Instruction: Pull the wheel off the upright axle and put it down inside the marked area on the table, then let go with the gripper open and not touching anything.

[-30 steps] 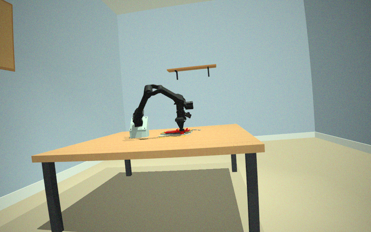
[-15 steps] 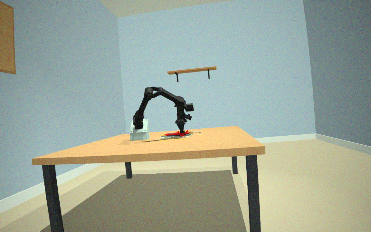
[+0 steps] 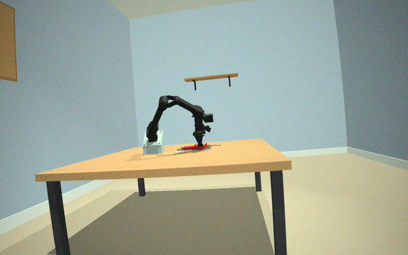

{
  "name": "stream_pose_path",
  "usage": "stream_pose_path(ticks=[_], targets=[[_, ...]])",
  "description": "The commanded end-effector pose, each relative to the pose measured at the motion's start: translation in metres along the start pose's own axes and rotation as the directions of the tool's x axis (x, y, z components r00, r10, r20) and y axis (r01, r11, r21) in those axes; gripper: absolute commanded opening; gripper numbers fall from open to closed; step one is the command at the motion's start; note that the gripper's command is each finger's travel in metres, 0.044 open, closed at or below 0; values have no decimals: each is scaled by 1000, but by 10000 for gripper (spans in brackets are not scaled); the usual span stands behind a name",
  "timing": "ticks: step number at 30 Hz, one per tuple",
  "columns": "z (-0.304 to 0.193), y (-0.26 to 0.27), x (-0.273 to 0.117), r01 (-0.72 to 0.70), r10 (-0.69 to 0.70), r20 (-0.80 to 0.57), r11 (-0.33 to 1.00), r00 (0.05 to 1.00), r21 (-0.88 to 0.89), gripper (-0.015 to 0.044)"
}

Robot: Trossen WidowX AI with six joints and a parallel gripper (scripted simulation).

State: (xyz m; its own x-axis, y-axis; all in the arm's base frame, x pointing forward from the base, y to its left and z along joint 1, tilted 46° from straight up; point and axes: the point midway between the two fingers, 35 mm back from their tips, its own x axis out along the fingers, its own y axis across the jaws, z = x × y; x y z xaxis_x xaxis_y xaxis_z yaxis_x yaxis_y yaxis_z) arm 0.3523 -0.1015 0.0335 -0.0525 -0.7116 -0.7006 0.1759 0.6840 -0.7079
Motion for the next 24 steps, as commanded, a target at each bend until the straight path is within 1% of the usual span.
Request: stream_pose_path(ticks=[1,24], targets=[[-1,2,-7,0,0,6,1000,1000,-10,0],[-1,2,-15,0,0,8,1000,1000,-12,0]])
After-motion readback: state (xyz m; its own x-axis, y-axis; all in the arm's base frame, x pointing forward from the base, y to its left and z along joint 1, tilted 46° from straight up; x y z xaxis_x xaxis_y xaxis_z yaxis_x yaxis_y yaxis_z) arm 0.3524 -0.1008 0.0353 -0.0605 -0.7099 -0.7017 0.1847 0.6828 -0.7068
